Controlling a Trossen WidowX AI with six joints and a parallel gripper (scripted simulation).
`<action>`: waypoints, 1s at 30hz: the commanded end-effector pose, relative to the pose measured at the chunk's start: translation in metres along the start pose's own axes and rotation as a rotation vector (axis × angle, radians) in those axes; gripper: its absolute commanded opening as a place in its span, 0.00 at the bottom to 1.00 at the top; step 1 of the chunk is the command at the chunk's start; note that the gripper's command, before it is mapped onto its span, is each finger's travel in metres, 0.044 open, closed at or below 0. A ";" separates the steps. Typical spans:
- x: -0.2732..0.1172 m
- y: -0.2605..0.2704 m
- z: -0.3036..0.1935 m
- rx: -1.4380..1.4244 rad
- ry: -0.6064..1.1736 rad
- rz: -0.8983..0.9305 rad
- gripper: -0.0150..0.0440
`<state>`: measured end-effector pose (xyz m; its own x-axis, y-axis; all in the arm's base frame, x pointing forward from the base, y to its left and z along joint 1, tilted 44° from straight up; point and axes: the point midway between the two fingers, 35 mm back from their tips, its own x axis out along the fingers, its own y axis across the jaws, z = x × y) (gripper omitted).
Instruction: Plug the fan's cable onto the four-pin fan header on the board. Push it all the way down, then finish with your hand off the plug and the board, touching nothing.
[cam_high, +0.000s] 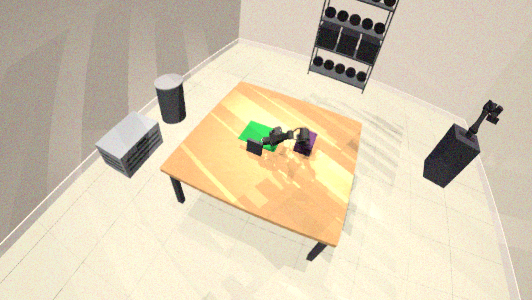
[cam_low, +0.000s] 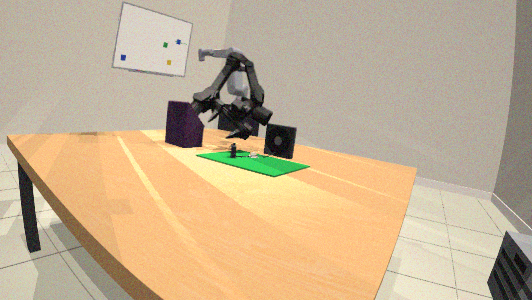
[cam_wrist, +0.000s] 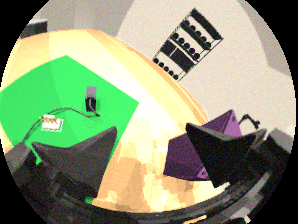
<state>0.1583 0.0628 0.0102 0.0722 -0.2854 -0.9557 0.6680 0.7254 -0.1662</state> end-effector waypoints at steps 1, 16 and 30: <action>0.001 0.003 0.005 -0.003 0.075 -0.006 1.00; -0.002 0.000 0.008 -0.102 0.364 0.038 1.00; -0.012 0.003 0.017 -0.160 0.592 0.204 1.00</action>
<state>0.1693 0.0573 0.0229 -0.2548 0.1741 -0.9512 0.5660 0.8244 -0.0007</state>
